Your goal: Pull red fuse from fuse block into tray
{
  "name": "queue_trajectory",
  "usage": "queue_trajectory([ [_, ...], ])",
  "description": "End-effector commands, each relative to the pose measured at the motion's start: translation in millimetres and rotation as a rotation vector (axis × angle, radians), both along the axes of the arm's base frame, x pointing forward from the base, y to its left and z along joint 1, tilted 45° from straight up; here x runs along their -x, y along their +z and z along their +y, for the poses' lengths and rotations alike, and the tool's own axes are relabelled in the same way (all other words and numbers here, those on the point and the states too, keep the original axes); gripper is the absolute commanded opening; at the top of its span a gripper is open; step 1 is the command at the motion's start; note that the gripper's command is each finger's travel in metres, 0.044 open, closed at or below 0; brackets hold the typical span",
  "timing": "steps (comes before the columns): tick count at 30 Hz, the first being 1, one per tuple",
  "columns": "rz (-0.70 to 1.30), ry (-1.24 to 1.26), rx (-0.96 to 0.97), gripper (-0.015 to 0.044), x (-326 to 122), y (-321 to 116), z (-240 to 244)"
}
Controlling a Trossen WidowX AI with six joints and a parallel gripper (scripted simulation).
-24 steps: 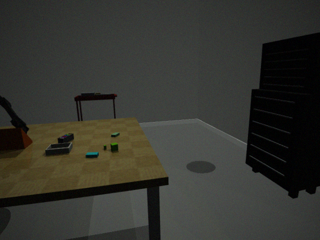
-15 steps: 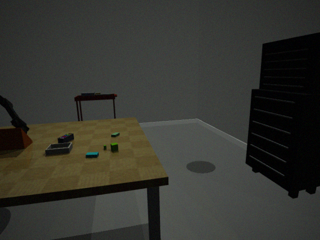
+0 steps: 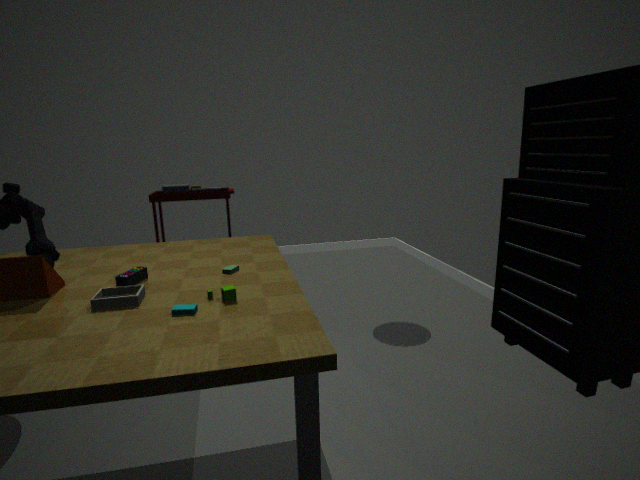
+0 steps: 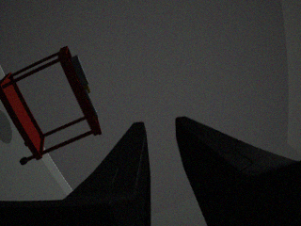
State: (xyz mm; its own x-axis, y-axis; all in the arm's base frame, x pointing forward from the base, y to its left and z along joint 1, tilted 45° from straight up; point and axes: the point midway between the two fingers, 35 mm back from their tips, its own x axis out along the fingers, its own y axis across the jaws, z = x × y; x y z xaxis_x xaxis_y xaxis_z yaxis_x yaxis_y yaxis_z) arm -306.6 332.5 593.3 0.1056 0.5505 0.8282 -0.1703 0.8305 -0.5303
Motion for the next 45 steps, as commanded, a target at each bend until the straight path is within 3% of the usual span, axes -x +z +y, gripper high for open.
queue_trajectory([
  [1,-0.01,-0.014,0.005,0.0061,-32.3,2.7,30.7],
  [22,0.025,-0.083,0.128,0.0061,-234.8,-2.2,129.6],
  [36,0.161,-0.149,0.267,0.0061,-392.1,-26.8,136.3],
  [45,0.259,-0.165,0.361,0.0061,-463.9,-51.7,127.1],
])
